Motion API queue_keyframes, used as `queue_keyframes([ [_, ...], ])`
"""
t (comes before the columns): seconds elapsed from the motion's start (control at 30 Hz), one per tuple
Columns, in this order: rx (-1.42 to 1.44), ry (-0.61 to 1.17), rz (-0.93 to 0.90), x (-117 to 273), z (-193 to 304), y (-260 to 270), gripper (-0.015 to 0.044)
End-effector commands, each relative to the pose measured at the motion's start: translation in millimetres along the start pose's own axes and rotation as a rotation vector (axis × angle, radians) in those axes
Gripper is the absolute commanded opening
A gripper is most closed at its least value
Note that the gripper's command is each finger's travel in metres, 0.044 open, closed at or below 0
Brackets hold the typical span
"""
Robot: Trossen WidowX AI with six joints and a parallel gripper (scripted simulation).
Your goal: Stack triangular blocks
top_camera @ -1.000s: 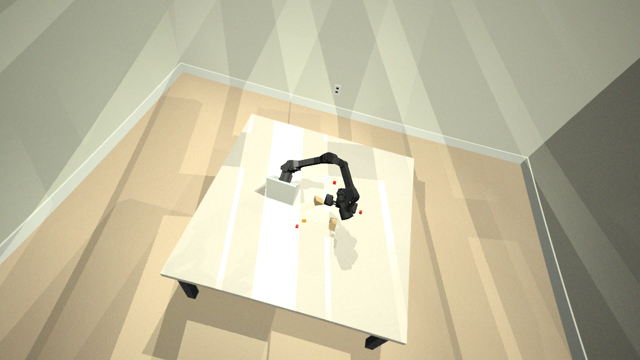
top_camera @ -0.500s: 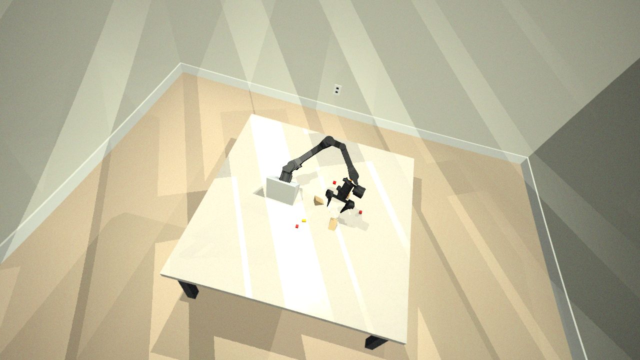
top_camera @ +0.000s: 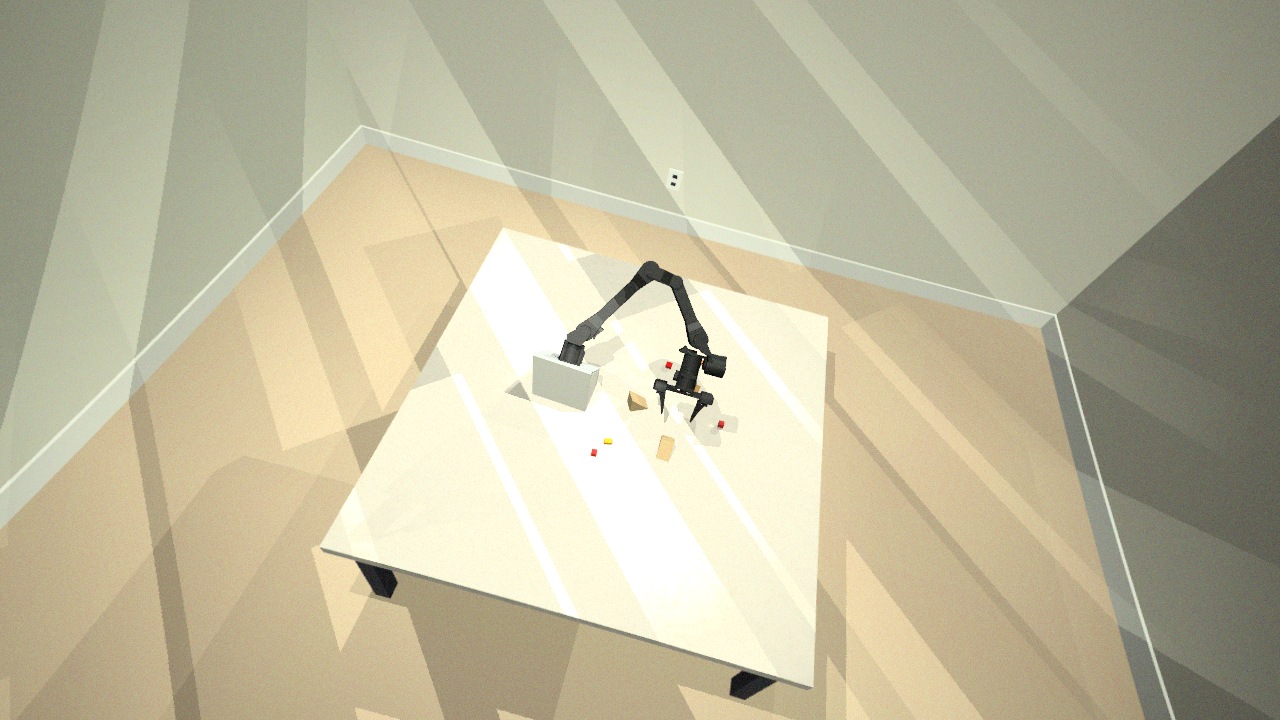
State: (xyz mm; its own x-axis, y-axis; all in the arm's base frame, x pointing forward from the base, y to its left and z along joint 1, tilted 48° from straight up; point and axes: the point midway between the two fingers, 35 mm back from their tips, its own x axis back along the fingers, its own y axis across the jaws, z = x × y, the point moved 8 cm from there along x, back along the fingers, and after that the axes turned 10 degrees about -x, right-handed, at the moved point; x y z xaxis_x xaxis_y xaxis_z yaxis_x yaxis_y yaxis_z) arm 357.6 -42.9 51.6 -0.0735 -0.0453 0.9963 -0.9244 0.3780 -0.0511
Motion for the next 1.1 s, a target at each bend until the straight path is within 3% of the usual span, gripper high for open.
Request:
queue_keyframes([
  [0.0,-0.013,0.013,-0.009,-24,0,2,0.0440],
  [0.3,-0.003,0.010,-0.008,-94,2,4,0.0440],
  [0.87,-0.003,0.010,-0.008,-95,2,5,0.0440],
  [1.07,-0.004,0.005,-0.009,-94,2,4,0.0282],
])
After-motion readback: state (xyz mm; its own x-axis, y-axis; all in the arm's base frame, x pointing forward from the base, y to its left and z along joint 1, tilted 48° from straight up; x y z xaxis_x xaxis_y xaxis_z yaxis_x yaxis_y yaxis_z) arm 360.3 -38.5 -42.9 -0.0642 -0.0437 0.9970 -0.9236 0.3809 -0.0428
